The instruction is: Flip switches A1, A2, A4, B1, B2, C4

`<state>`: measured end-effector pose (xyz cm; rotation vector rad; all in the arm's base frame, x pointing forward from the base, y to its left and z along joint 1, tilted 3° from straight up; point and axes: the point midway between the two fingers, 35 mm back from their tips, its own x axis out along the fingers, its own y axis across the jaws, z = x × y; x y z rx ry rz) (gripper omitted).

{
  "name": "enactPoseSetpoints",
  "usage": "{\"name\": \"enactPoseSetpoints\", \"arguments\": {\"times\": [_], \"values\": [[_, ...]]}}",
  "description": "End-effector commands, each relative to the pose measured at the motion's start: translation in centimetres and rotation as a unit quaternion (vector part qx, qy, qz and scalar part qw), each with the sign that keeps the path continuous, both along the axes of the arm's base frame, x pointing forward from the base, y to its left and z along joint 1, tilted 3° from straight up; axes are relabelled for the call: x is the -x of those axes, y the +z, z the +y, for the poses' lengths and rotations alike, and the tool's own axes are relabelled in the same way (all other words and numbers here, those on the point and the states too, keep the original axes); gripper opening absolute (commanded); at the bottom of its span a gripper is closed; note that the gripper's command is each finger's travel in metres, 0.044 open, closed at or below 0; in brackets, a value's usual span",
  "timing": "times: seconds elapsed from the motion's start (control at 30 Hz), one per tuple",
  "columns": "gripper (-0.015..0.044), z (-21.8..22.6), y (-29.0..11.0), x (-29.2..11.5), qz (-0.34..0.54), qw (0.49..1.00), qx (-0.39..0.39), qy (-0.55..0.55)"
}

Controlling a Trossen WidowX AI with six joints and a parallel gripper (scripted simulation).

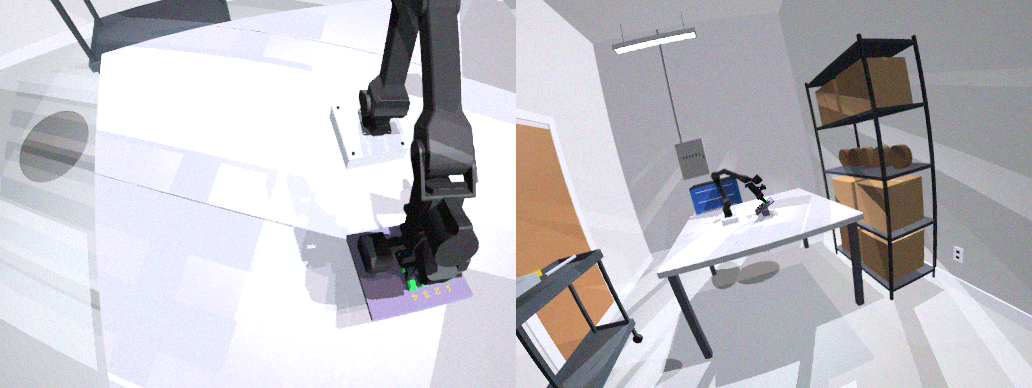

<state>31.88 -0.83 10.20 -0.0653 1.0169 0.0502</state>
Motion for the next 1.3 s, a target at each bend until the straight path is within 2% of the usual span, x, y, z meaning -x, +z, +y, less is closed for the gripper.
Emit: {"name": "enactPoseSetpoints", "arguments": {"times": [0.0,0.83,1.03,1.27], "values": [[0.0000,0.1,-0.2,0.0,0.002,1.000,-0.002,0.001],[0.0000,0.1,-0.5,-0.2,0.002,1.000,-0.002,0.001],[0.0000,0.0,5.1,2.9,0.016,1.000,-0.001,0.001],[0.0000,0.1,5.3,3.1,0.017,1.000,-0.001,0.001]]}}
